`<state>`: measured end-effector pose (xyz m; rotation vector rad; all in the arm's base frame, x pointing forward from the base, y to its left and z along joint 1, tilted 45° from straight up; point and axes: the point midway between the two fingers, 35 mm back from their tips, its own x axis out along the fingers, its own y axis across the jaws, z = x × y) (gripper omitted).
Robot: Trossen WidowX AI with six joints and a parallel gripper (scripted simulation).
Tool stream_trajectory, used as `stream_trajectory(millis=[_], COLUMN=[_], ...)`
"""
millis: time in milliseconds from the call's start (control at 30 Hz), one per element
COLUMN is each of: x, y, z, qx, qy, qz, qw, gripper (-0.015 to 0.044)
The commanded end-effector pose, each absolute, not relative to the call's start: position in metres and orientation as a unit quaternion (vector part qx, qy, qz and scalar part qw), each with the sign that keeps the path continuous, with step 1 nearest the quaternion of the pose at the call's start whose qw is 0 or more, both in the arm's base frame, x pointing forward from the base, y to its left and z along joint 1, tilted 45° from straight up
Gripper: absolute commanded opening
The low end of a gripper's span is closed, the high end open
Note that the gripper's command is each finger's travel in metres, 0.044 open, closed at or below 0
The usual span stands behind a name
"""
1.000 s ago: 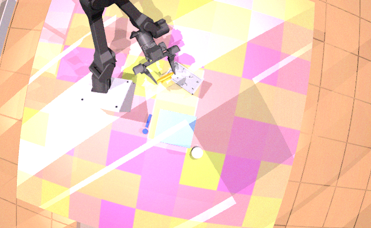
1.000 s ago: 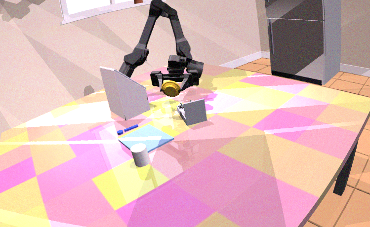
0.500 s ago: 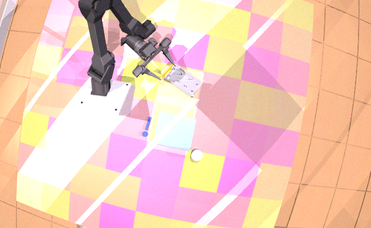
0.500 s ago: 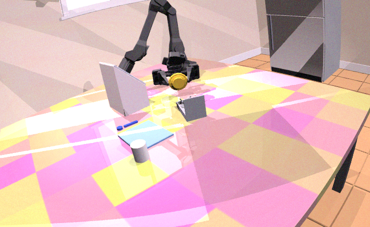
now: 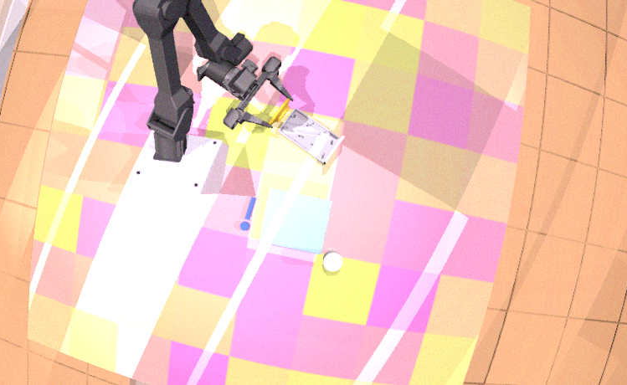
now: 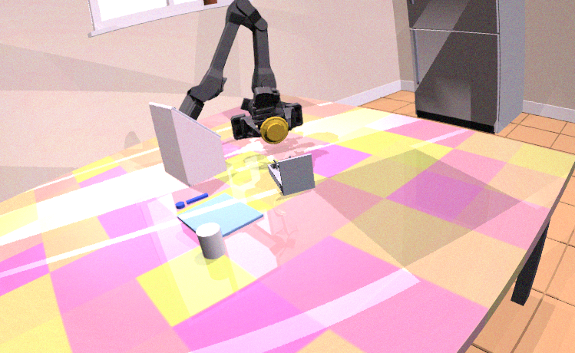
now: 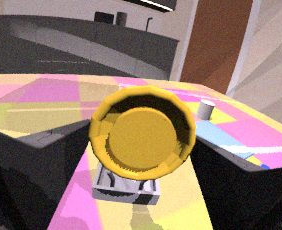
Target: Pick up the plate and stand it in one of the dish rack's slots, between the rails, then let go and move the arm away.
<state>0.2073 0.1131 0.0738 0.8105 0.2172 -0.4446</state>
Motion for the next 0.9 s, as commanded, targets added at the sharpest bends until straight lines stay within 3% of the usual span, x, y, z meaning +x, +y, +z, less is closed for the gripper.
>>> stream_trajectory(millis=[0, 867], x=[0.209, 0.239], y=[0.115, 0.124], z=[0.072, 0.046], qx=[0.391, 0.396], qy=[0.101, 0.1], qz=[-0.213, -0.211], qw=[0.89, 0.888], gripper=[0.0, 0.0])
